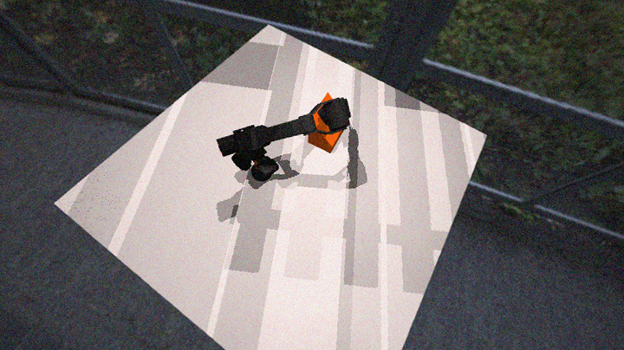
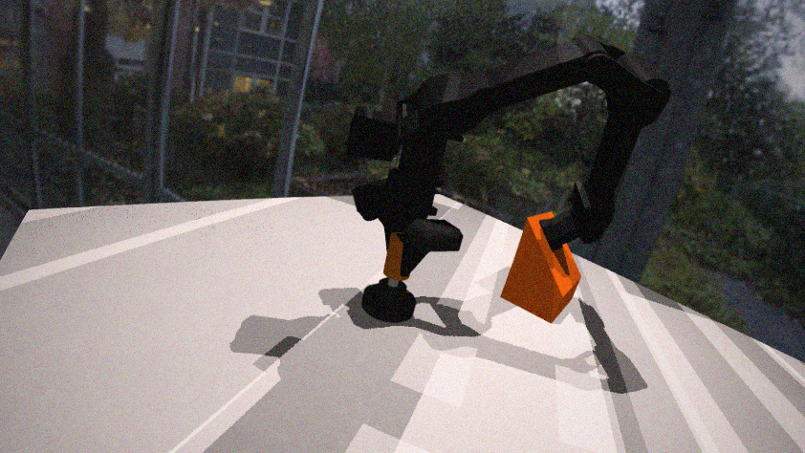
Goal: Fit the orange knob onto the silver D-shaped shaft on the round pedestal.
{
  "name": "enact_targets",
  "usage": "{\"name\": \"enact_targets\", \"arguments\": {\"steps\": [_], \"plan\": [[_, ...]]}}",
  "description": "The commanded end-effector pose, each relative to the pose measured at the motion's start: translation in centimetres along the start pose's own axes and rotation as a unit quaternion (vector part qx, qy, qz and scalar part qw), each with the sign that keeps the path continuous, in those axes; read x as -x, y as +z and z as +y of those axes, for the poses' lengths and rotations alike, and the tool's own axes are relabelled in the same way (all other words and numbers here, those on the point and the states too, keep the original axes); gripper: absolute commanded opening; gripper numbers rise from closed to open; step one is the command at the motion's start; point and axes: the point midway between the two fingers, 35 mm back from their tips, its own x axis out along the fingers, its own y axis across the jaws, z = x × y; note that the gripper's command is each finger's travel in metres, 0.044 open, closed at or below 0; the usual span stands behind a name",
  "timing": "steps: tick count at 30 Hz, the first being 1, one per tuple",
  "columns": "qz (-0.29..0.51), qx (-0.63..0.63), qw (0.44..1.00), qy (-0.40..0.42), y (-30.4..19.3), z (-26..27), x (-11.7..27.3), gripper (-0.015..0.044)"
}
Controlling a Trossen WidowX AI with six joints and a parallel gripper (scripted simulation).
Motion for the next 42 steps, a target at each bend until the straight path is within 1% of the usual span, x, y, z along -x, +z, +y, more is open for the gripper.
{"name": "enact_targets", "arguments": {"steps": [1, 8, 42], "plan": [[-0.002, 0.005, 1.0, -0.001, 0.1, -0.22, 0.35, 0.0], [-0.002, 0.105, 0.994, -0.001, 0.18, -0.4, 0.27, 0.0], [-0.002, 0.105, 0.994, -0.001, 0.1, -0.16, -0.16, 0.0]]}}
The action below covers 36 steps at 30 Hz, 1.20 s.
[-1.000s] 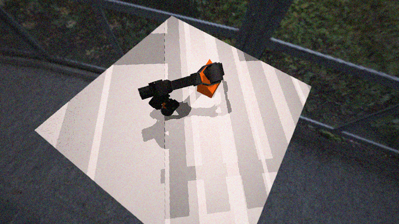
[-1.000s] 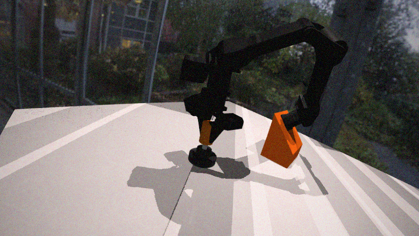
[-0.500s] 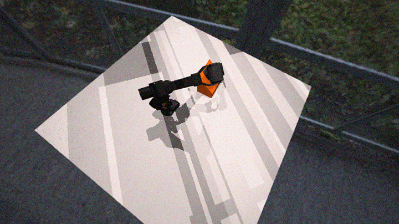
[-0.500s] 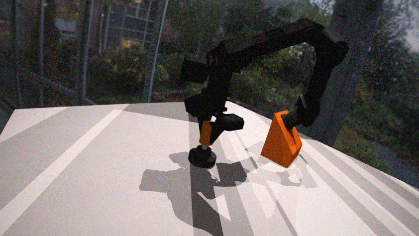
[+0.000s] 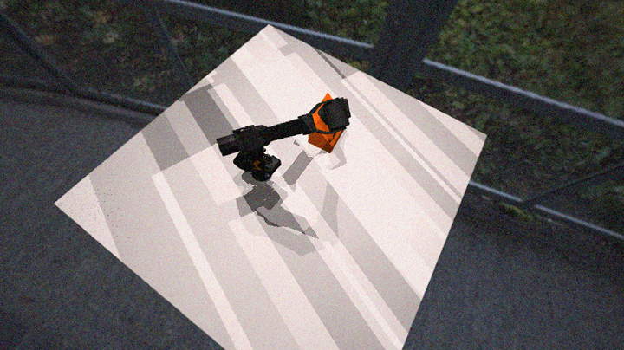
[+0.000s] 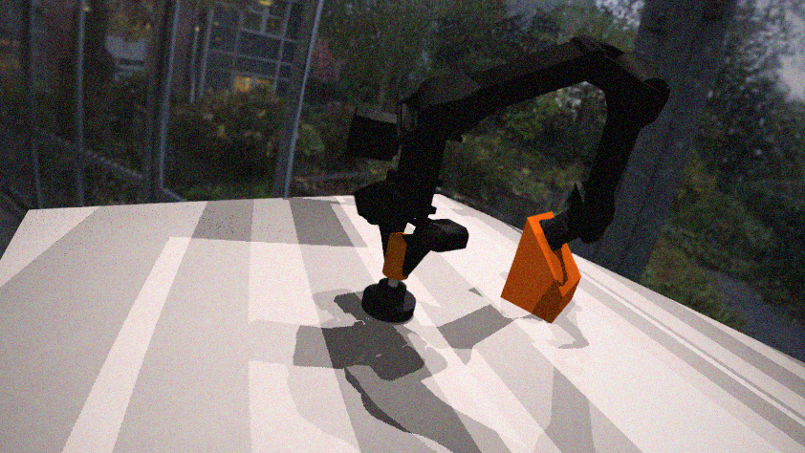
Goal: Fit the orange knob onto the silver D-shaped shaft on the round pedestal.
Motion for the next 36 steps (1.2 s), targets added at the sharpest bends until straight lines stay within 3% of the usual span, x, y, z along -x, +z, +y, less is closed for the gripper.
{"name": "enact_targets", "arguments": {"steps": [1, 14, 21, 36], "plan": [[-0.001, -0.001, 1.0, 0.0, 0.07, 0.02, -0.03, 0.0], [-0.001, 0.004, 1.0, 0.0, 0.28, 0.23, 0.41, 0.0], [-0.001, 0.104, 0.995, 0.0, 0.34, 0.11, 0.35, 0.0], [-0.001, 0.104, 0.995, 0.0, 0.15, 0.13, -0.02, 0.0]]}}
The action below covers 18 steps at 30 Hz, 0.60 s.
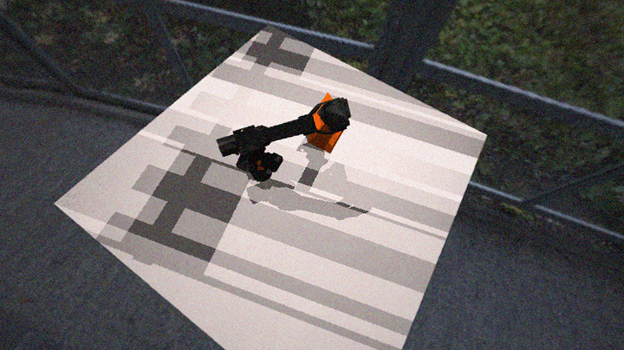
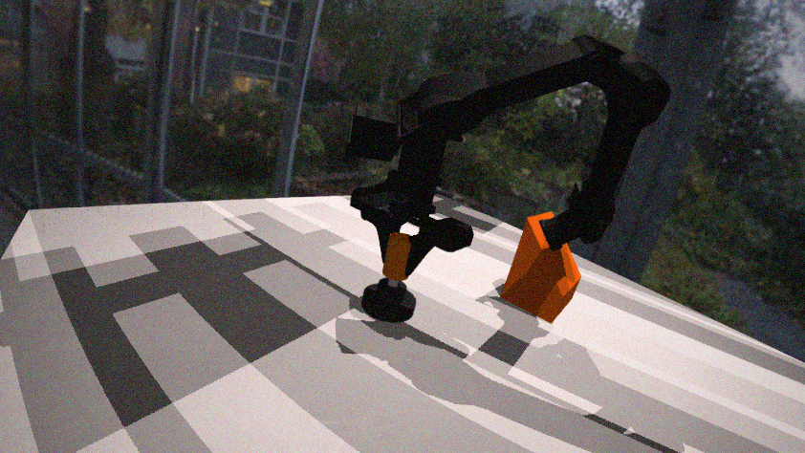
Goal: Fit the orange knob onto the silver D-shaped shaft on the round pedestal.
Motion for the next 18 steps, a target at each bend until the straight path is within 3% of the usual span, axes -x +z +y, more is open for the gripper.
{"name": "enact_targets", "arguments": {"steps": [1, 12, 18], "plan": [[-0.002, 0.002, 1.0, 0.0, 0.09, 0.01, -0.01, 0.0], [-0.002, 0.006, 1.0, 0.0, 0.21, 0.0, 0.43, 0.0], [-0.002, 0.101, 0.995, 0.0, 0.24, -0.13, 0.44, 0.0]]}}
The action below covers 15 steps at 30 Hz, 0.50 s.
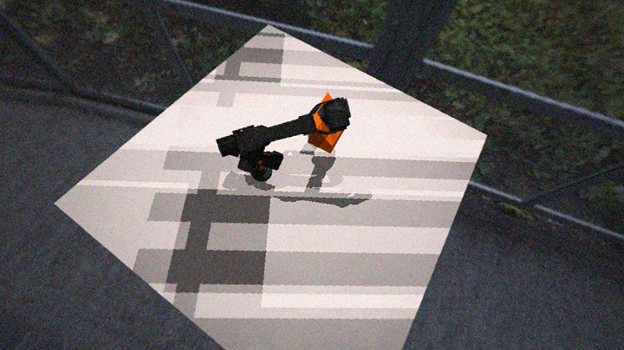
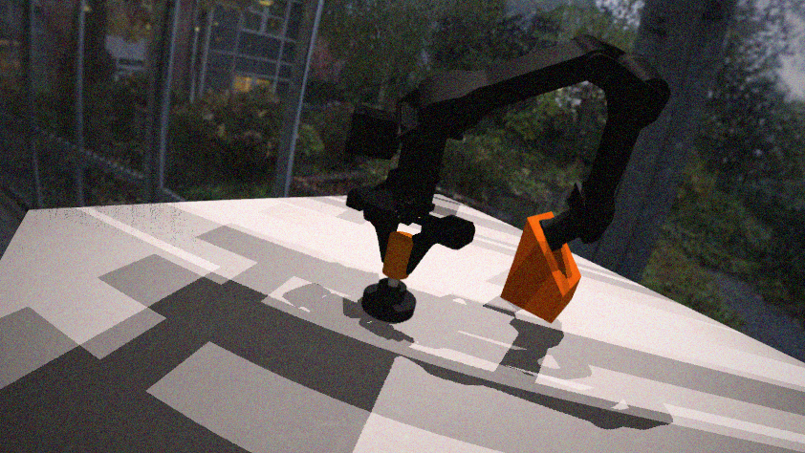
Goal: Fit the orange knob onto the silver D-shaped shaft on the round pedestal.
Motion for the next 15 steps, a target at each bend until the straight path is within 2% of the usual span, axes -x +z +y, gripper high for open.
{"name": "enact_targets", "arguments": {"steps": [1, 15], "plan": [[-0.002, 0.046, 0.999, -0.001, 0.04, -0.22, 0.15, 0.0], [-0.002, 0.046, 0.999, -0.001, 0.0, -0.08, 0.05, 0.0]]}}
